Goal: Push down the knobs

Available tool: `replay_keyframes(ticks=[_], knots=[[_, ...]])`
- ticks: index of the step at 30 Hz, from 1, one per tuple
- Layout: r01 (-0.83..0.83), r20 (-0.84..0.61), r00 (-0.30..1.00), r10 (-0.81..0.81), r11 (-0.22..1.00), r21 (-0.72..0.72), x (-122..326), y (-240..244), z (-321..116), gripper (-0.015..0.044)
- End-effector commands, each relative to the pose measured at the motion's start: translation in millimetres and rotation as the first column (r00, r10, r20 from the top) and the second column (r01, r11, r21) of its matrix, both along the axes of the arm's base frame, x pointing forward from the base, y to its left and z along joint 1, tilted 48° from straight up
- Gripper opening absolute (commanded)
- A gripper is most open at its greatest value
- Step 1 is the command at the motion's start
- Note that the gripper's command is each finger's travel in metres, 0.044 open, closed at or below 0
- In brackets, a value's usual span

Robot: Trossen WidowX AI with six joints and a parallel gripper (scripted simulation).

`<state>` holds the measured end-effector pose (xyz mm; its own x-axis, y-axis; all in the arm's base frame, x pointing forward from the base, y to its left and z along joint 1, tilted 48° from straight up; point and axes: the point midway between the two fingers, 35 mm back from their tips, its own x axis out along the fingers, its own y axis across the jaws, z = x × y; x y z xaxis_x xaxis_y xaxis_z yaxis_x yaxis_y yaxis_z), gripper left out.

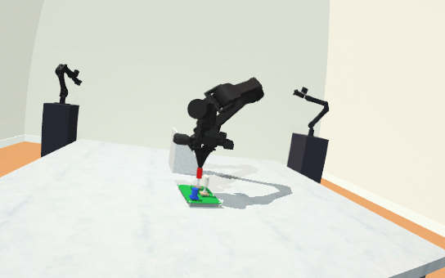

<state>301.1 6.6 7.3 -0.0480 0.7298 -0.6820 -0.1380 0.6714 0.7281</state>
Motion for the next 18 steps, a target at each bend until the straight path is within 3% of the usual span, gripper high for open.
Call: replay_keyframes(ticks=[1, 18], knots=[[-0.004, 0.001, 1.000, 0.004, 1.000, 0.004, 0.0, 4.9, -3.0, 0.0000], [-0.004, 0.001, 1.000, 0.004, 1.000, 0.004, -0.3, 9.9, -7.6, 0.0000]])
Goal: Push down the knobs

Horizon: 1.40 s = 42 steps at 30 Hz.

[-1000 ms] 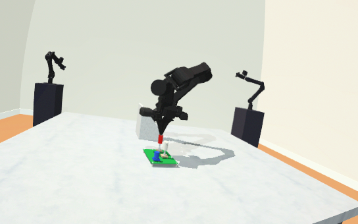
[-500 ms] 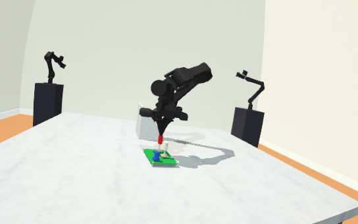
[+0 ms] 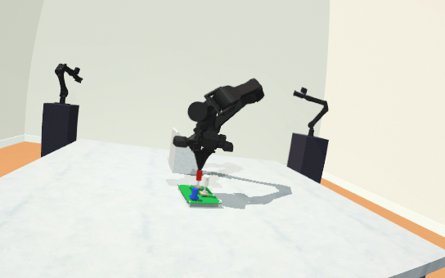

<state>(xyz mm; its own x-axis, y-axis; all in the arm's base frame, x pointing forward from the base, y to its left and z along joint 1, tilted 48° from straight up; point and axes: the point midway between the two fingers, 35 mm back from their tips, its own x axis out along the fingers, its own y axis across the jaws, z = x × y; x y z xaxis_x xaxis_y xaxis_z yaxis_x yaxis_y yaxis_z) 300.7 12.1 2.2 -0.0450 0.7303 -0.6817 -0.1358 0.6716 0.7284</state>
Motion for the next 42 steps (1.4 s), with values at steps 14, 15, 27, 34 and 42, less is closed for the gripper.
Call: replay_keyframes(ticks=[14, 15, 27, 34, 42], knots=[[-0.008, 0.001, 1.000, 0.008, 1.000, 0.004, -0.2, 7.9, -5.7, 0.0000], [-0.008, 0.001, 1.000, 0.008, 1.000, 0.004, -0.2, 7.9, -5.7, 0.0000], [-0.008, 0.001, 1.000, 0.008, 1.000, 0.004, -0.3, 10.1, -7.7, 0.0000], [-0.008, 0.001, 1.000, 0.008, 1.000, 0.004, -0.3, 10.5, -8.1, 0.0000], [-0.008, 0.001, 1.000, 0.008, 1.000, 0.004, -0.3, 10.7, -8.2, 0.0000]])
